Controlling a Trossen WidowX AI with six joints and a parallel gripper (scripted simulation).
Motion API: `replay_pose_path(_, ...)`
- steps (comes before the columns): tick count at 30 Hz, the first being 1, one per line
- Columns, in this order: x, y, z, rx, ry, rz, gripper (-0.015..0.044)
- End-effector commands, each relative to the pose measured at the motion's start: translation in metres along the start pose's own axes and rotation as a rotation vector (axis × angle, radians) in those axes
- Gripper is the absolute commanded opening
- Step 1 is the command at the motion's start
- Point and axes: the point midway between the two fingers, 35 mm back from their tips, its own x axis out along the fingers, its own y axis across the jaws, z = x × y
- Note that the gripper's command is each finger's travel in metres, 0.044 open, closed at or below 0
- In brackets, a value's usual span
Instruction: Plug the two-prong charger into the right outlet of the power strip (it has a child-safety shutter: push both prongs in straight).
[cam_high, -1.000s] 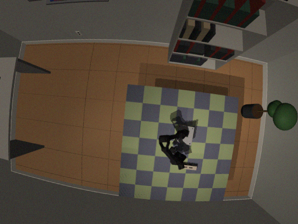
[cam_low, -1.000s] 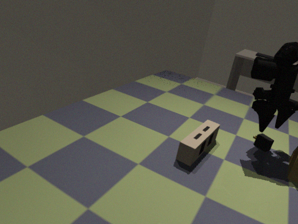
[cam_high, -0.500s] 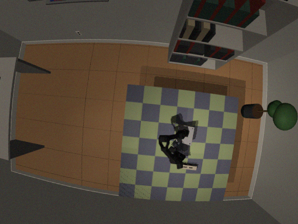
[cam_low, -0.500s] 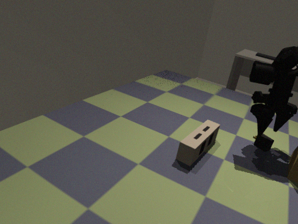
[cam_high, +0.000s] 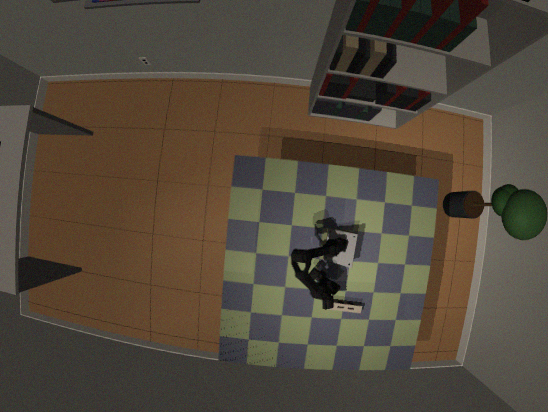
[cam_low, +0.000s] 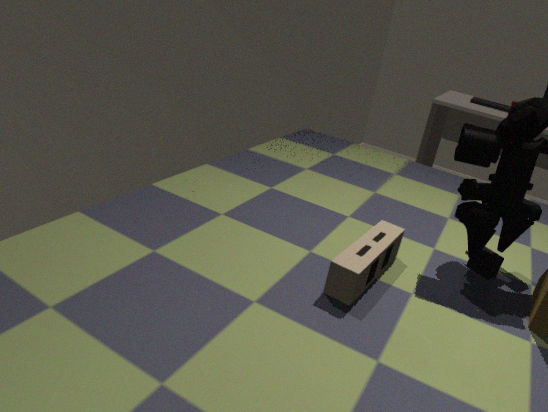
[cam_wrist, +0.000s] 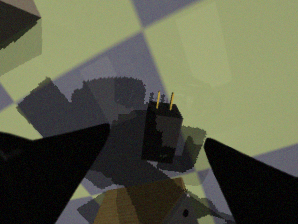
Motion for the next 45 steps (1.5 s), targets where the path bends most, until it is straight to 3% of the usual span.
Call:
replay_pose_path(1, 0.011, -0.001, -0.003, -0.013, 0.008, -0.013, 0.0440)
replay_pose_path(21, 0.029, -0.003, -0.003, -0.013, 0.007, -0.017, 0.0440)
replay_pose_path(33, 0.026, -0.002, 0.000, -0.002, 0.002, -0.008, 0.0125)
replay_pose_path(40, 0.026, -0.002, 0.000, -0.002, 0.002, -0.008, 0.0078)
replay_pose_path(43, 0.022, -0.002, 0.000, -0.003, 0.003, -0.007, 0.0000)
replay_pose_path(45, 0.017, -0.001, -0.001, -0.004, 0.004, -0.006, 0.0000)
